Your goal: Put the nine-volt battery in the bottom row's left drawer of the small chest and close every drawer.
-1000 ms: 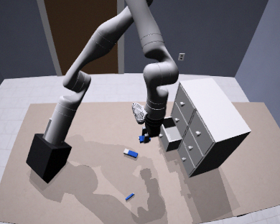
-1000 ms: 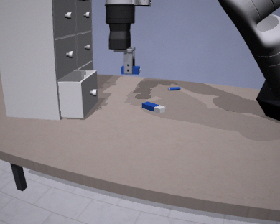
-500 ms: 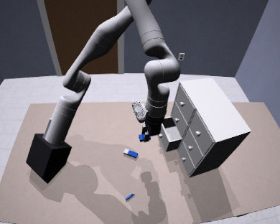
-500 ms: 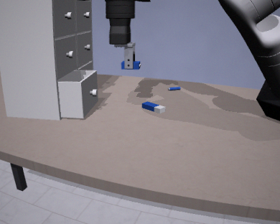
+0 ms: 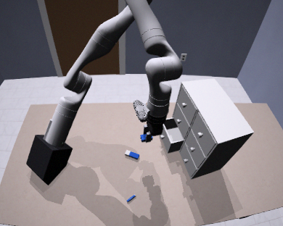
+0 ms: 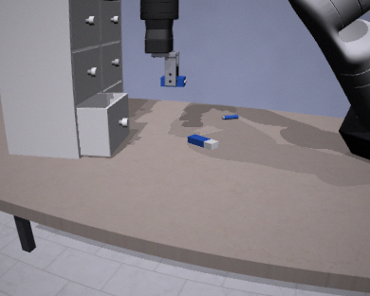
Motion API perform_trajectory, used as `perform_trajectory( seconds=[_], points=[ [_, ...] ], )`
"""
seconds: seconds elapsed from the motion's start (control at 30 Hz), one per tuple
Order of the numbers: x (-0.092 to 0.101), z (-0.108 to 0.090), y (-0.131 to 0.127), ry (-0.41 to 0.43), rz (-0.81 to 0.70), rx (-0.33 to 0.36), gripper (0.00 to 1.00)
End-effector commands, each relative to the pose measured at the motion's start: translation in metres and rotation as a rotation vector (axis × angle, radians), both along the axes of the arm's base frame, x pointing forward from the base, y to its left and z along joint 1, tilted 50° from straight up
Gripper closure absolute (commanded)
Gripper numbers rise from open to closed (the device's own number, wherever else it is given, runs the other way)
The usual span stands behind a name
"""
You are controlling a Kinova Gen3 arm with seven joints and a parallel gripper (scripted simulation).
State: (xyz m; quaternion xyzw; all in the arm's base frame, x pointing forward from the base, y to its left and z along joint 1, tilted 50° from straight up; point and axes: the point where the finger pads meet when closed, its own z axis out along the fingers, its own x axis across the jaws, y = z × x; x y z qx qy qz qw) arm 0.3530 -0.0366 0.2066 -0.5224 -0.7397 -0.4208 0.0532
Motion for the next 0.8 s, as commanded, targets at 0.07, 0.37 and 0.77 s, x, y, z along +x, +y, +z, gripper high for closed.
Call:
perform_trajectory(
  seconds=[0.07,0.37,0.77],
  points=[
    [-0.0015,0.0009,-0.0019,0.003,-0.006,0.001,0.49],
    [-0.0019,0.0007,-0.0016,-0.003,-0.011,0.006,0.49],
    [-0.0020,0.0005,-0.0016,-0.024,-0.026,0.019,0.49]
  ],
)
